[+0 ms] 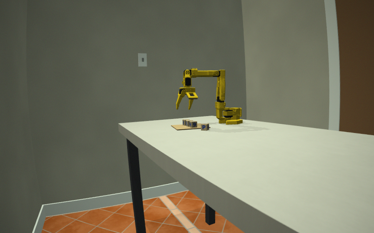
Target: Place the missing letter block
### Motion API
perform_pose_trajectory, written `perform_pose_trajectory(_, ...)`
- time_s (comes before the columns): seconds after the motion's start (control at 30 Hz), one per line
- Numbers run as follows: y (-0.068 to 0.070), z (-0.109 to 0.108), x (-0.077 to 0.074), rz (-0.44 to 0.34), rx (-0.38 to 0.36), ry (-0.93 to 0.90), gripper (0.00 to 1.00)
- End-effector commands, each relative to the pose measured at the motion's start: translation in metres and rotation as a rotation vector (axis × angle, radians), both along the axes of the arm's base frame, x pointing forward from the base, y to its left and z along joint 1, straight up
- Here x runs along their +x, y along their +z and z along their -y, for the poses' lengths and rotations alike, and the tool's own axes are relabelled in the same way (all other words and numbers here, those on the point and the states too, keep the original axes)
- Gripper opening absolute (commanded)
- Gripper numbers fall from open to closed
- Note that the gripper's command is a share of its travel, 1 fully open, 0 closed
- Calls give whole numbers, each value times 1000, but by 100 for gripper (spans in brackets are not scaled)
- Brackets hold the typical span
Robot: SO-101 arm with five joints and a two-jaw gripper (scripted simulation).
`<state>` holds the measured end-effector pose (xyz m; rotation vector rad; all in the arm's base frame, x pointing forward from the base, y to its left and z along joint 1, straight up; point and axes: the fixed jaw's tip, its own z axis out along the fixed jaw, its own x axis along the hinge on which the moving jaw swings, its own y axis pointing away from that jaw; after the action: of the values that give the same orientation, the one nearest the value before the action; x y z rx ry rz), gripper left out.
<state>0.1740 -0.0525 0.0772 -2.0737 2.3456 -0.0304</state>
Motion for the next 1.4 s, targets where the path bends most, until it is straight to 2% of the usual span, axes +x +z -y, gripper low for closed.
perform_pose_trajectory(0.0,21,-1,8,124,-29,-37,33)
perform_pose_trajectory(0.2,24,-4,6,142,-25,-103,33)
perform_pose_trajectory(0.6,38,-19,-3,231,15,-432,33)
perform_pose_trajectory(0.67,38,-19,-3,231,15,-432,33)
perform_pose_trajectory(1.17,54,-40,-19,355,159,-959,33)
perform_pose_trajectory(1.23,54,-40,-19,355,159,-959,33)
perform_pose_trajectory(1.37,57,-44,-23,376,207,-1083,33)
